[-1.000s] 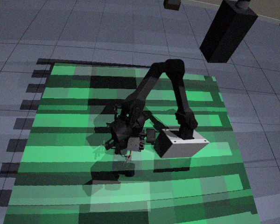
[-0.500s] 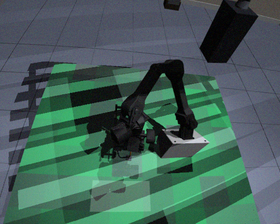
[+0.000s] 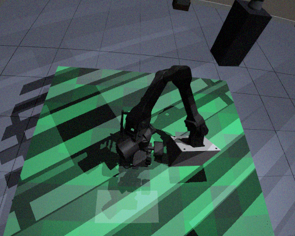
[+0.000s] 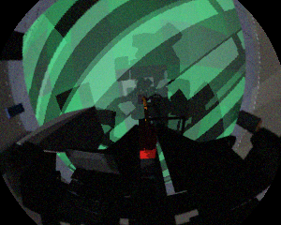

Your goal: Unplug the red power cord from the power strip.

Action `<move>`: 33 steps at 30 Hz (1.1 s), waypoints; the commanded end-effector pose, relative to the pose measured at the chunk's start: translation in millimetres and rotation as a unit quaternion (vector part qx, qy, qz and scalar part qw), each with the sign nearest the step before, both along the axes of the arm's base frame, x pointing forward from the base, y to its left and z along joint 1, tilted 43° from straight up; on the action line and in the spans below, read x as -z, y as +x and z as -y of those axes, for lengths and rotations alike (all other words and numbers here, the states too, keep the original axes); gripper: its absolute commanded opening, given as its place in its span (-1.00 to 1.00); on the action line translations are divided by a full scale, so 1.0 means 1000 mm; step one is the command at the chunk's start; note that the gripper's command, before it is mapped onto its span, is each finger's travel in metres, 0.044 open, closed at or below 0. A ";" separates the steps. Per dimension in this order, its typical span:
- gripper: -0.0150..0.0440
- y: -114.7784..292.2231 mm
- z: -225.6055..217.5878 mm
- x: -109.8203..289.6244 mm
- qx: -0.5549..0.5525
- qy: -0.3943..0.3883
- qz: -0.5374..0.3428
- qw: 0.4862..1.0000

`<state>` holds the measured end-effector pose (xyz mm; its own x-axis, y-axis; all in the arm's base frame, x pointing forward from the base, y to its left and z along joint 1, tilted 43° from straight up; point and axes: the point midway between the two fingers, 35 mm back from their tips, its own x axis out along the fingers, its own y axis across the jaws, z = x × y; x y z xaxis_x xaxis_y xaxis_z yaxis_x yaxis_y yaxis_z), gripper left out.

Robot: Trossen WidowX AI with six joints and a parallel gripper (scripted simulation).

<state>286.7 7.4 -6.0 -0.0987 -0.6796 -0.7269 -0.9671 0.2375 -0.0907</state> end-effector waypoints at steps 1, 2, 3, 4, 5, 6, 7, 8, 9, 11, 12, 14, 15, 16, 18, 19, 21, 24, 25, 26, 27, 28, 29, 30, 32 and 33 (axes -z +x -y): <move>-0.49 0.005 -0.014 0.007 -0.007 0.009 0.002 1.000; -0.49 0.005 -0.015 0.008 -0.007 0.009 0.002 1.000; -0.49 0.005 -0.017 0.009 -0.007 0.009 0.002 1.000; -0.49 0.006 -0.018 0.010 -0.007 0.009 0.002 1.000; -0.40 0.004 -0.014 0.007 -0.010 0.009 0.003 1.000; -0.31 0.004 -0.014 0.007 -0.010 0.009 0.003 1.000; -0.22 0.004 -0.014 0.007 -0.010 0.009 0.003 1.000; -0.14 0.004 -0.014 0.007 -0.010 0.009 0.003 1.000; -0.05 0.004 -0.014 0.007 -0.010 0.009 0.003 1.000; 0.05 0.004 -0.014 0.007 -0.010 0.009 0.003 1.000; 0.05 0.004 -0.014 0.007 -0.010 0.009 0.003 1.000; 0.05 0.004 -0.014 0.007 -0.010 0.009 0.003 1.000; 0.05 0.004 -0.014 0.007 -0.010 0.009 0.003 1.000; 0.05 0.004 -0.014 0.007 -0.010 0.009 0.003 1.000; 0.05 0.004 -0.014 0.007 -0.010 0.009 0.003 1.000; 0.05 0.004 -0.014 0.007 -0.010 0.009 0.003 1.000; 0.05 0.005 -0.018 0.004 -0.008 0.008 0.002 1.000; 0.05 0.005 -0.019 0.002 -0.007 0.007 0.001 1.000; 0.05 0.005 -0.019 0.002 -0.007 0.007 0.001 1.000; 0.05 0.005 -0.018 0.001 -0.007 0.007 0.001 1.000; 0.05 0.005 -0.017 0.001 -0.007 0.007 0.001 1.000; 0.05 0.004 -0.016 0.000 -0.007 0.007 0.001 1.000; 0.05 0.004 -0.015 -0.001 -0.007 0.007 0.001 1.000; 0.05 0.004 -0.014 -0.002 -0.007 0.007 0.001 1.000; 0.05 0.003 -0.012 -0.004 -0.007 0.007 0.001 1.000; 0.05 0.002 -0.011 -0.006 -0.007 0.007 0.001 1.000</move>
